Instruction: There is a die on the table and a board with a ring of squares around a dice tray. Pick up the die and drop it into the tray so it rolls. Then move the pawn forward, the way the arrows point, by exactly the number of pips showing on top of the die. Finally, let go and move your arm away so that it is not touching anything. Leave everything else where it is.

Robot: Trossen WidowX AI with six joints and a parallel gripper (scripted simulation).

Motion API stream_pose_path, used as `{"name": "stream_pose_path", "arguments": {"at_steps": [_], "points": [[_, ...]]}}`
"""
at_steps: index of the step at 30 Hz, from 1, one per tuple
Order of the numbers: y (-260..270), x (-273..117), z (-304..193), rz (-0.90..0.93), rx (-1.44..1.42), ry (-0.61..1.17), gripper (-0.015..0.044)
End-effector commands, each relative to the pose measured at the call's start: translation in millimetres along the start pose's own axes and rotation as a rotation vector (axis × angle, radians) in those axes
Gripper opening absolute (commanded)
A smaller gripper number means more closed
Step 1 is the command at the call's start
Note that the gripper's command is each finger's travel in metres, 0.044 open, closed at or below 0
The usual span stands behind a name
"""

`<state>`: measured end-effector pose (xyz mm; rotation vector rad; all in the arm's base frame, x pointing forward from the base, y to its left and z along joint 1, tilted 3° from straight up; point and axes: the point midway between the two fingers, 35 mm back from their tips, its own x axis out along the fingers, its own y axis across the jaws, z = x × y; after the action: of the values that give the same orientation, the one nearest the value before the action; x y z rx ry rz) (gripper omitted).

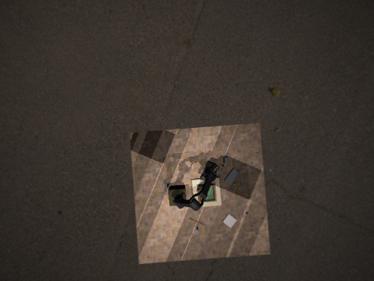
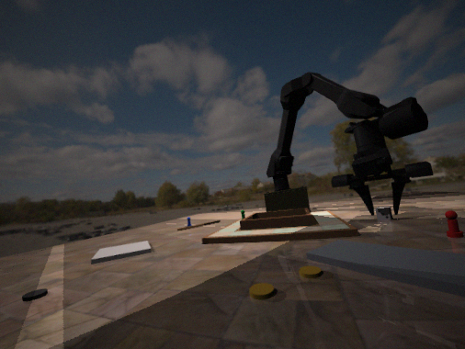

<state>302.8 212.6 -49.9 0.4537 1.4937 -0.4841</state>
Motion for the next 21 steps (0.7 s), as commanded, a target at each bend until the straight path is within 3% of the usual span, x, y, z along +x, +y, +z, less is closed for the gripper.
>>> {"name": "stream_pose_path", "arguments": {"at_steps": [1, 7, 10, 21], "points": [[0, 1, 1, 0.001, 0.003, -0.004, 0.0118], [0, 1, 1, 0.001, 0.003, -0.004, 0.0078], [1, -5, 1, 0.001, 0.003, -0.004, 0.0], [7, -100, -2, 0.002, 0.003, -0.004, 0.0]]}}
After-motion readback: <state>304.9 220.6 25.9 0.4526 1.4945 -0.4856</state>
